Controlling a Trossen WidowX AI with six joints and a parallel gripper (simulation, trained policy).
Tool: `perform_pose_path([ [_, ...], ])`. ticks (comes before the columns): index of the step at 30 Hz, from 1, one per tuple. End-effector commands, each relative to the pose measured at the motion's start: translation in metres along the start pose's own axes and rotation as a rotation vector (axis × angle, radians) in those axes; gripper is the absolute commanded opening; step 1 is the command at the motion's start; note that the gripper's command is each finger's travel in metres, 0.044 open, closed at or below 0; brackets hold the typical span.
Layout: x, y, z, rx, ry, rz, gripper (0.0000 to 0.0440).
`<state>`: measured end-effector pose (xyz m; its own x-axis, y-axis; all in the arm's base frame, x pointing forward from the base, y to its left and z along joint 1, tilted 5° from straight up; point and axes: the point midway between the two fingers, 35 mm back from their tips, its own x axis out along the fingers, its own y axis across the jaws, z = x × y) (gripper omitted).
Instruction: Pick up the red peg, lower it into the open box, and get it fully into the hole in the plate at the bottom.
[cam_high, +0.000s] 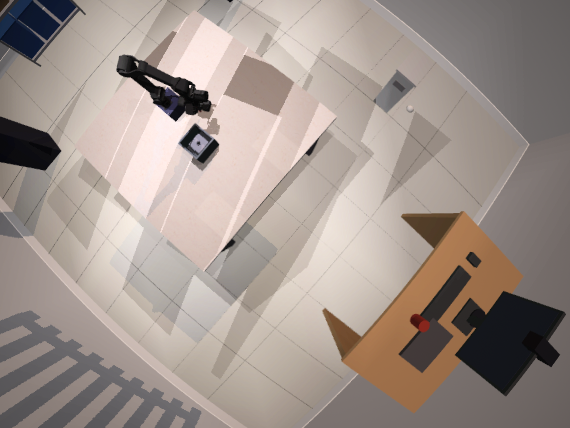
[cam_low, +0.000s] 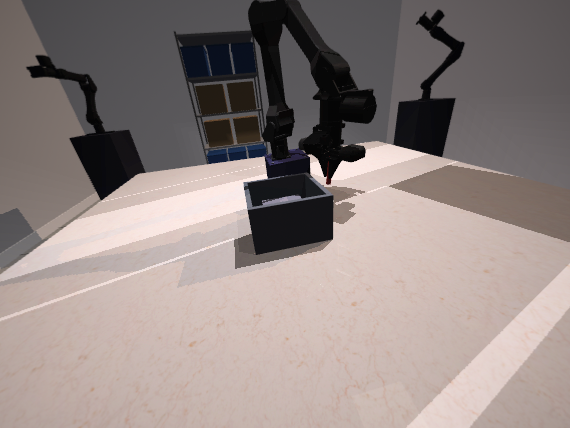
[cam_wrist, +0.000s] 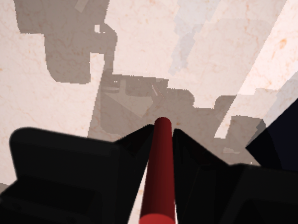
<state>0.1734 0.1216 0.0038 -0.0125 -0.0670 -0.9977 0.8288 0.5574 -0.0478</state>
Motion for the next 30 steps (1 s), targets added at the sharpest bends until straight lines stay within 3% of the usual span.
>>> perform_pose_path([
  [1, -0.016, 0.003, 0.007, -0.027, -0.029, 0.037, 0.0000],
  [20, -0.090, 0.026, 0.054, -0.112, -0.149, 0.157, 0.0000],
  [30, -0.104, 0.033, 0.094, -0.072, -0.180, 0.175, 0.0000],
])
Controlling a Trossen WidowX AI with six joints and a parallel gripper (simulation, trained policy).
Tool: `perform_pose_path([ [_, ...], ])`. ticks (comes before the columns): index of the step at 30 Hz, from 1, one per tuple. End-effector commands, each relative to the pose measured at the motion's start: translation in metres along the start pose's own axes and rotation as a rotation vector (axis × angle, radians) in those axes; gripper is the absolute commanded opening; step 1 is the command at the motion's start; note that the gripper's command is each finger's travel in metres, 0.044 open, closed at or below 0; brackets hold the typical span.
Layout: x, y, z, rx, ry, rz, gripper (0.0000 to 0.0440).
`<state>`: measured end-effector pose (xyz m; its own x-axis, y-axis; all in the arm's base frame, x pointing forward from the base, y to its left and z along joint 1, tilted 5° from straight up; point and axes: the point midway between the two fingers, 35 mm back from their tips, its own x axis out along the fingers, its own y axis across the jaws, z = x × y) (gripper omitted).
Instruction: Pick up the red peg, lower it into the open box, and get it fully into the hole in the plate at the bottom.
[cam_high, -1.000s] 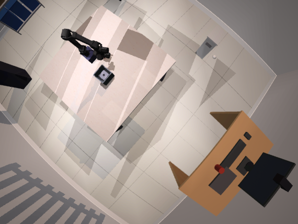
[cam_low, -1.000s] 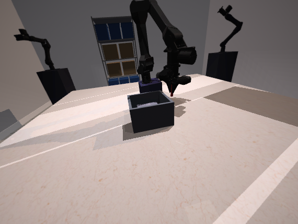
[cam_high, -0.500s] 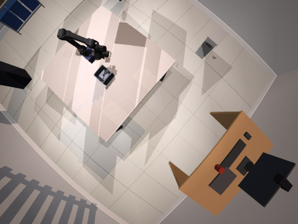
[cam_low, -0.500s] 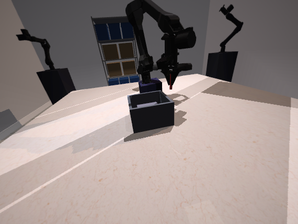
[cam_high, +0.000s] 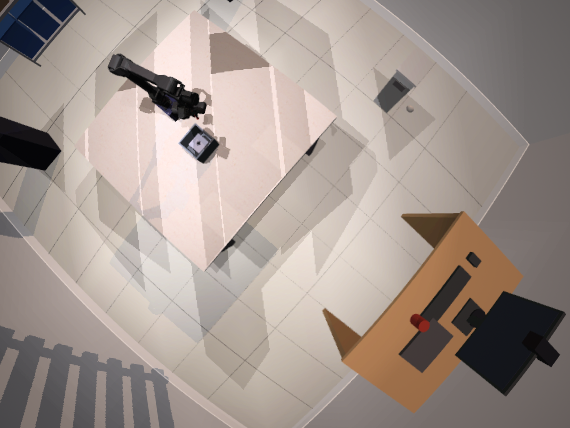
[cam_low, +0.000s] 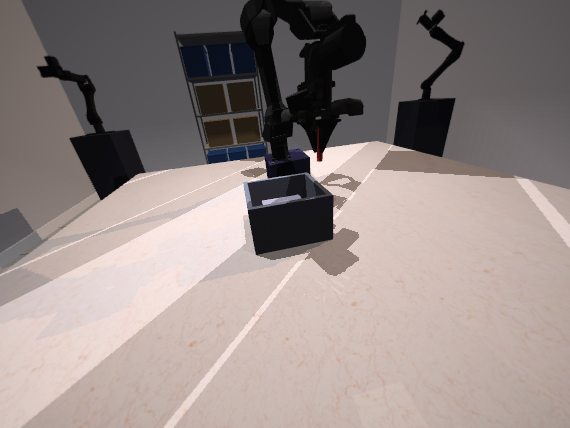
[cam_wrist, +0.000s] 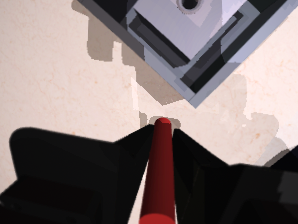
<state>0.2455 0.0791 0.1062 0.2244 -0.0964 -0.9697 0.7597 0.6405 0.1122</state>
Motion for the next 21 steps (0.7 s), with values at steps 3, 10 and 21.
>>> perform_pose_path([
  [3, 0.001, 0.002, 0.026, 0.031, -0.022, 0.002, 0.0000],
  [10, 0.007, 0.002, 0.053, 0.076, -0.037, 0.006, 0.0000],
  [21, 0.024, 0.000, 0.090, 0.147, -0.053, 0.014, 0.0002],
])
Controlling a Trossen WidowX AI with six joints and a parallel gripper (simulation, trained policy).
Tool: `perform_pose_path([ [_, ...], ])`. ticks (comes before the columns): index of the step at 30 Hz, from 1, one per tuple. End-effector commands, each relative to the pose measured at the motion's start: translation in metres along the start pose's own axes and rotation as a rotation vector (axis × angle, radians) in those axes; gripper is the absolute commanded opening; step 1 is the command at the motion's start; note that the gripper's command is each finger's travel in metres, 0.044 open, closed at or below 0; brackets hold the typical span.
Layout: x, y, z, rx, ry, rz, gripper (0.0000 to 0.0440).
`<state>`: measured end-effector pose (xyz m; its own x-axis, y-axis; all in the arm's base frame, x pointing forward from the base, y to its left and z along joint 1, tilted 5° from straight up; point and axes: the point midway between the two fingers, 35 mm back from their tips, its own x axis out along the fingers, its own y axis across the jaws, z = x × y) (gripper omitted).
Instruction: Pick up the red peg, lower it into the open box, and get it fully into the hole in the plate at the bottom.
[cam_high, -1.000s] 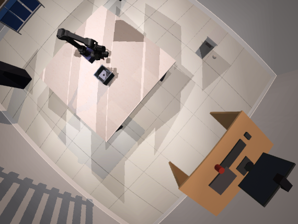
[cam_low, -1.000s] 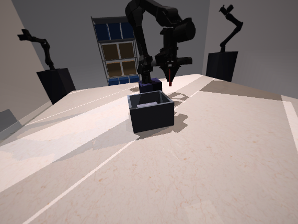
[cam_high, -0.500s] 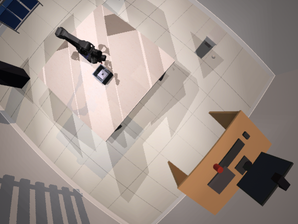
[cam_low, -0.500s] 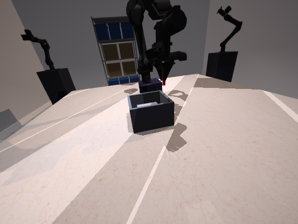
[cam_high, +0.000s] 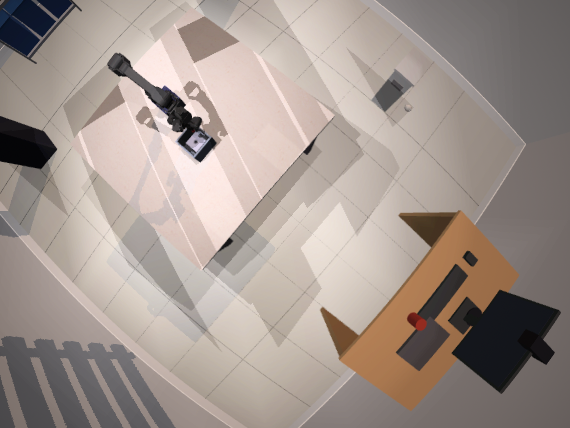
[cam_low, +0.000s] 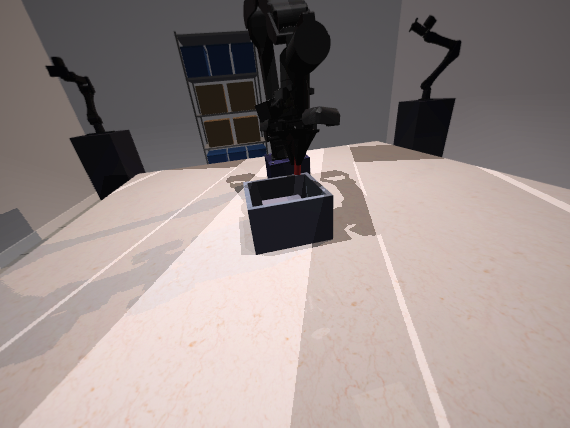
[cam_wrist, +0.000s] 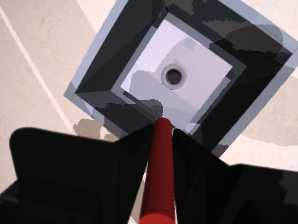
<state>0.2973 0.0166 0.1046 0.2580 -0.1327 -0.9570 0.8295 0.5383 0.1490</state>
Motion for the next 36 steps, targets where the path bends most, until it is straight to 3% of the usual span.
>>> perform_pose_path([
  [1, 0.007, 0.003, 0.014, 0.024, -0.002, 0.007, 0.0003],
  [20, 0.055, -0.001, 0.037, 0.066, 0.056, -0.042, 0.0017],
  [26, 0.070, -0.005, 0.039, 0.038, 0.071, -0.072, 0.0143],
  [30, 0.075, -0.003, 0.042, 0.024, 0.081, -0.089, 0.0165],
  [36, 0.076, 0.007, 0.056, 0.008, 0.074, -0.078, 0.0307],
])
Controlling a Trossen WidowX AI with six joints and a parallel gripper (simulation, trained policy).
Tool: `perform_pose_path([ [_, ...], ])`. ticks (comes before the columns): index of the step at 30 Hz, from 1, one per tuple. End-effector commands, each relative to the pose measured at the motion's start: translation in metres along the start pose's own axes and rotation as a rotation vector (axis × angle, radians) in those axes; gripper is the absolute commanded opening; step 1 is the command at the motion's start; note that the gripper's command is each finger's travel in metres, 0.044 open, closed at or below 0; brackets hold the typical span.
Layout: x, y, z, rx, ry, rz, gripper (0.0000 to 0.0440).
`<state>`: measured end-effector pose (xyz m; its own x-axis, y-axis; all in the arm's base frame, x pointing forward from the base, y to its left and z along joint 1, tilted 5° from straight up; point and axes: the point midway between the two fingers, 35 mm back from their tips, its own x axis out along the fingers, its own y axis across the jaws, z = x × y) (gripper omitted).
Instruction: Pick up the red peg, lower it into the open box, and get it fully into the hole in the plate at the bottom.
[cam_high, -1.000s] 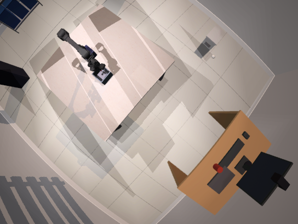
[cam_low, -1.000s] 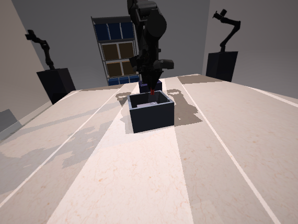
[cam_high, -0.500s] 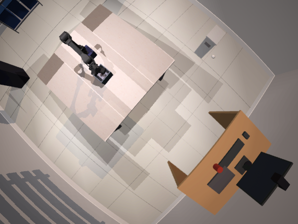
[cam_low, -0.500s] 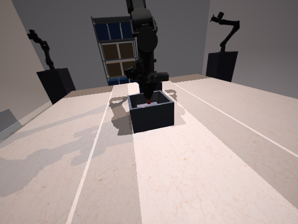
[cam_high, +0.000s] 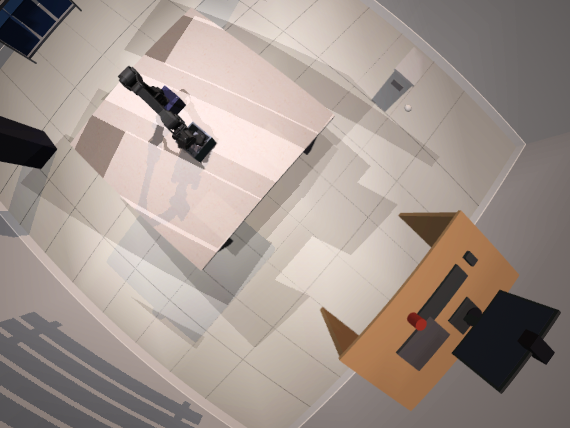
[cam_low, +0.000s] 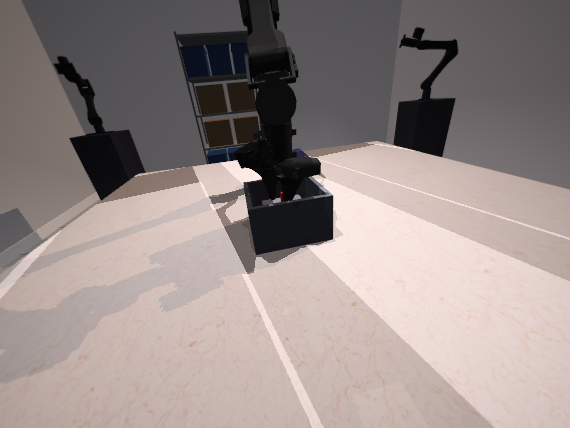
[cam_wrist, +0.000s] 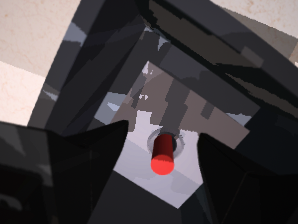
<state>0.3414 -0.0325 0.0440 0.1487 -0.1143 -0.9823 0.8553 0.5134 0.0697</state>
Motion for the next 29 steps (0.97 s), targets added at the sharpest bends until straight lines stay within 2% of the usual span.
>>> perform_pose_path([
  [1, -0.001, 0.007, 0.011, -0.013, -0.004, 0.008, 0.0327],
  [7, -0.003, 0.015, 0.027, -0.025, -0.018, 0.014, 0.0440],
  [24, -0.014, 0.029, 0.080, 0.022, -0.130, 0.075, 0.0440],
  [29, -0.014, 0.029, 0.081, 0.022, -0.131, 0.076, 0.0440],
])
